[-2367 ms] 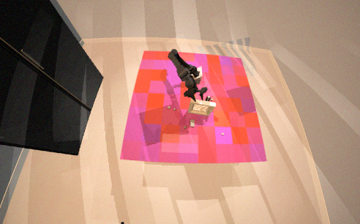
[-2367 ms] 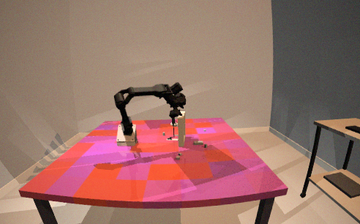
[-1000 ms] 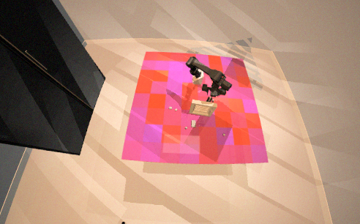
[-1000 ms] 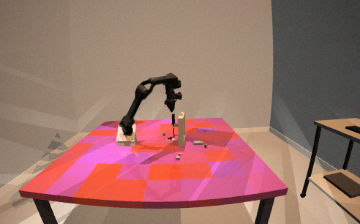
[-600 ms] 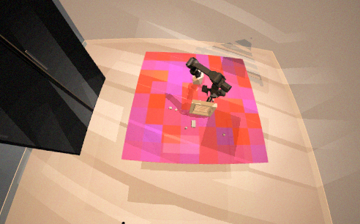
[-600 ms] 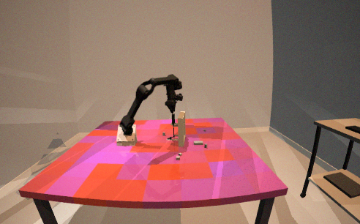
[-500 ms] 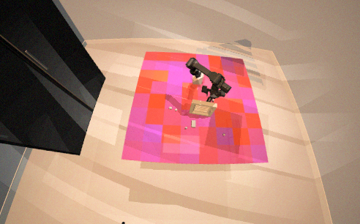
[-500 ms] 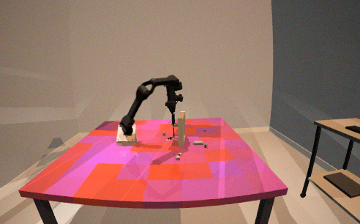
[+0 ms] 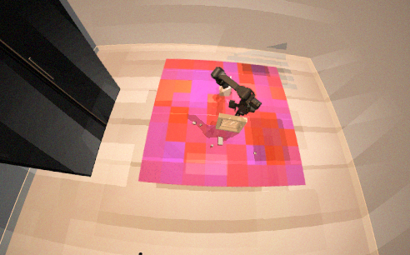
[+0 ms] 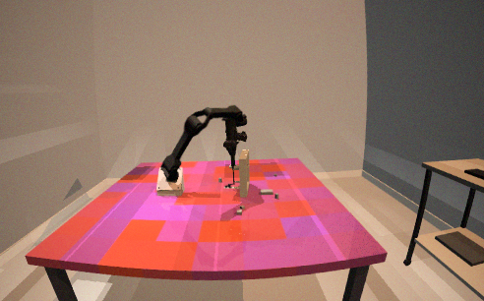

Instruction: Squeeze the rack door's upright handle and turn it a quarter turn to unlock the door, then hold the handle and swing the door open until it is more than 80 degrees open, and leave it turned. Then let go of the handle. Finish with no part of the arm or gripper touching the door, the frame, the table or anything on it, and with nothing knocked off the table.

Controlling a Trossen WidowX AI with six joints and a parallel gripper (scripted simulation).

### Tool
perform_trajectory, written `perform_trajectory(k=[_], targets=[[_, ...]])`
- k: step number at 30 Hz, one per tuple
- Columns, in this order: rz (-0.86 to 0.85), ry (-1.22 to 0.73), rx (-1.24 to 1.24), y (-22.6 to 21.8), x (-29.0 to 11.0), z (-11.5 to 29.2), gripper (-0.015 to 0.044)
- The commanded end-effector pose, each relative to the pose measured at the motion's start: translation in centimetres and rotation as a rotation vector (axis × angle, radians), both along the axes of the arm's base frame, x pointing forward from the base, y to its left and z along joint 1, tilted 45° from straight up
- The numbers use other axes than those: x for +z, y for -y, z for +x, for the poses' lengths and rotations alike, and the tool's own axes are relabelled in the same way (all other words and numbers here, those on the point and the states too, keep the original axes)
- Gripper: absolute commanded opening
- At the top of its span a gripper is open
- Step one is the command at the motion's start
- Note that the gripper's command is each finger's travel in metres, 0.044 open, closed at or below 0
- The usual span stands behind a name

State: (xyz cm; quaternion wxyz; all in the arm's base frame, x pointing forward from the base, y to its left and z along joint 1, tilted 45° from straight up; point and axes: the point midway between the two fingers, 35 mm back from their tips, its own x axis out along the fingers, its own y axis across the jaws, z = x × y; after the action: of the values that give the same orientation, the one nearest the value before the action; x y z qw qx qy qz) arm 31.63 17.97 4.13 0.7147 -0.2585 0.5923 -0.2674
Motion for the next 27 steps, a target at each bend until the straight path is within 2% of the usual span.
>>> perform_trajectory(k=[1, 15, 22, 27], targets=[[-0.002, -0.022, -0.002, 0.6, -0.6, -0.1, 0.0292], [0.0, -0.056, -0.014, 2.0, -2.0, 0.1, 0.0292], [0.0, -0.056, -0.014, 2.0, -2.0, 0.1, 0.0109], [0.0, -0.056, -0.014, 2.0, -2.0, 0.1, 0.0075]])
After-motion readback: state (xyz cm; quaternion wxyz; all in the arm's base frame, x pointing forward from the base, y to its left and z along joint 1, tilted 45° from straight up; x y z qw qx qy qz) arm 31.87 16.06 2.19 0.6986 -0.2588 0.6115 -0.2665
